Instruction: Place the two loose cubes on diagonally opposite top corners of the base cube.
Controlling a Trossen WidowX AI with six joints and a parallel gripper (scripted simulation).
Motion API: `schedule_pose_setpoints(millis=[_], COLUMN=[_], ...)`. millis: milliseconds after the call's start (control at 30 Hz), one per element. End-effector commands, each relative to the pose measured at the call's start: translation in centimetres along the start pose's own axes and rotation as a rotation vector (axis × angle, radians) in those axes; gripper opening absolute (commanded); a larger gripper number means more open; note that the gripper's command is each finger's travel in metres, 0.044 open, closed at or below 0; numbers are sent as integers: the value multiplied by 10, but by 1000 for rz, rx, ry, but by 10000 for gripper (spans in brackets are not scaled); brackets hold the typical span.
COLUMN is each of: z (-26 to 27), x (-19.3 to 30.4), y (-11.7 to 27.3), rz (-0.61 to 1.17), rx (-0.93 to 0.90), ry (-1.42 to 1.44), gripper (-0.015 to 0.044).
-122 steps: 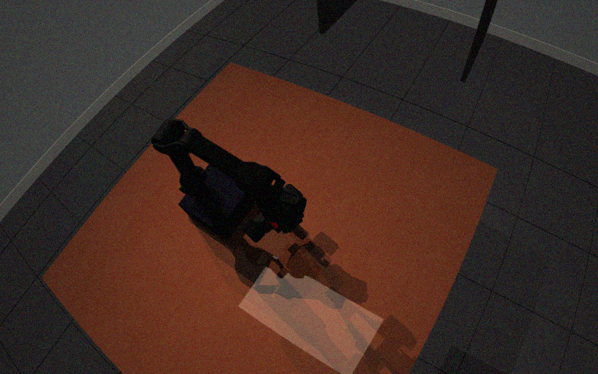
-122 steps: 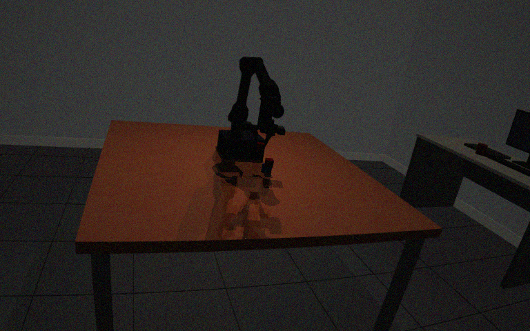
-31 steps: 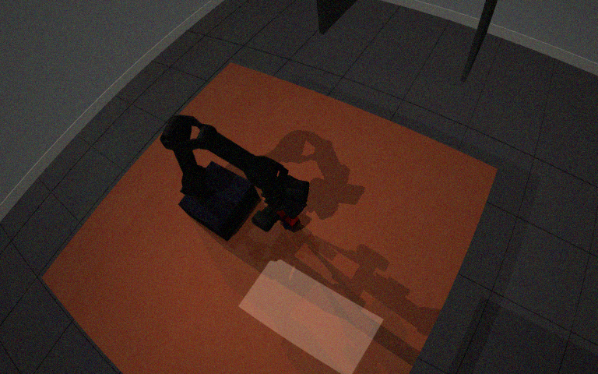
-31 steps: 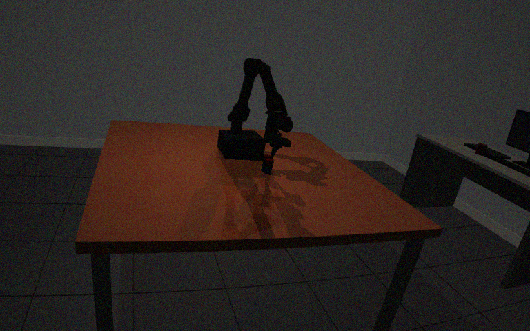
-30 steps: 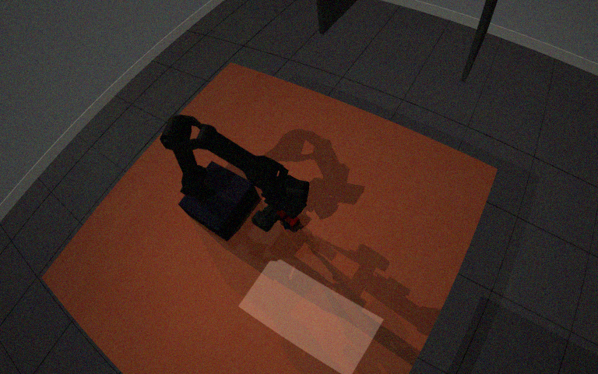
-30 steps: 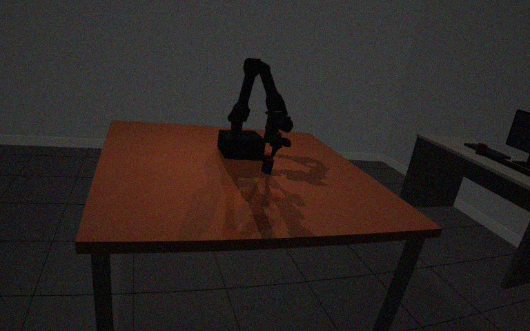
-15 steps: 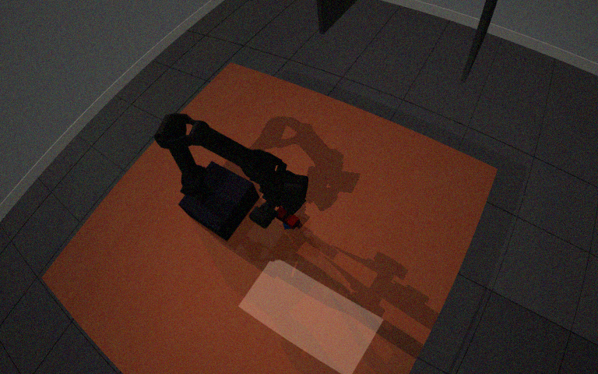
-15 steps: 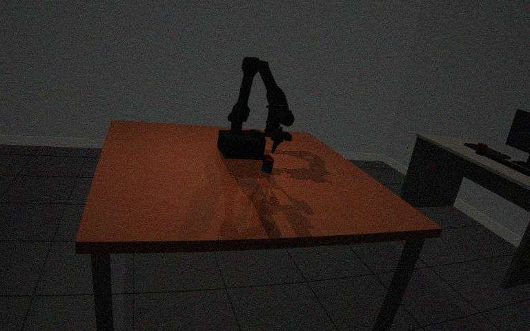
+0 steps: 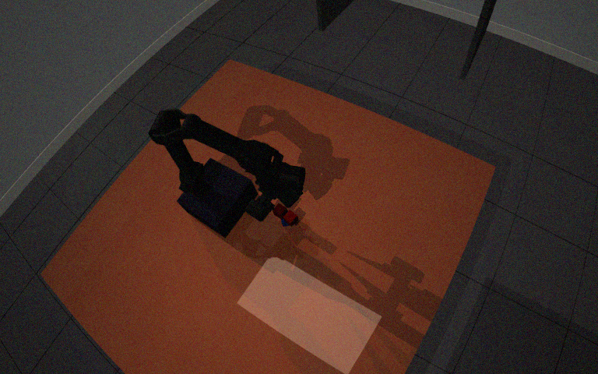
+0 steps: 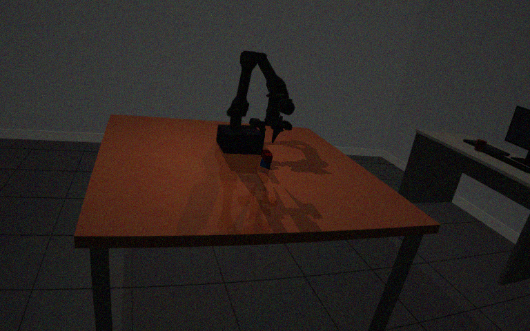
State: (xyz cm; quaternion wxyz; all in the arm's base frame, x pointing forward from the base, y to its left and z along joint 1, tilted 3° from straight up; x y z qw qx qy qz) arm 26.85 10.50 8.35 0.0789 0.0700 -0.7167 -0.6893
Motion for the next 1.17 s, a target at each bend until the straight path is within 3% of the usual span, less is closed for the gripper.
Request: schedule_pose_setpoints(millis=[0,67,333,433,700,1133], z=[0,0,0,9,115,117], x=[0,0,0,-1,10,10], y=[8,8,16,14,18,18], rz=[0,0,-2,-3,-2,-2], rx=[0,0,0,-2,-10,-10], ry=[-5,-5,0,0,1,1], gripper=[205,205,400,400,400,400])
Point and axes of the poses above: the point midway between the two fingers, 35 mm back from their tips, its own y axis back along the fingers, its own z axis across the jaws, x = y × z, the point moved 4 cm from there along y, back along the fingers, and after that the axes turned 11 degrees about y, right-handed, at the moved point
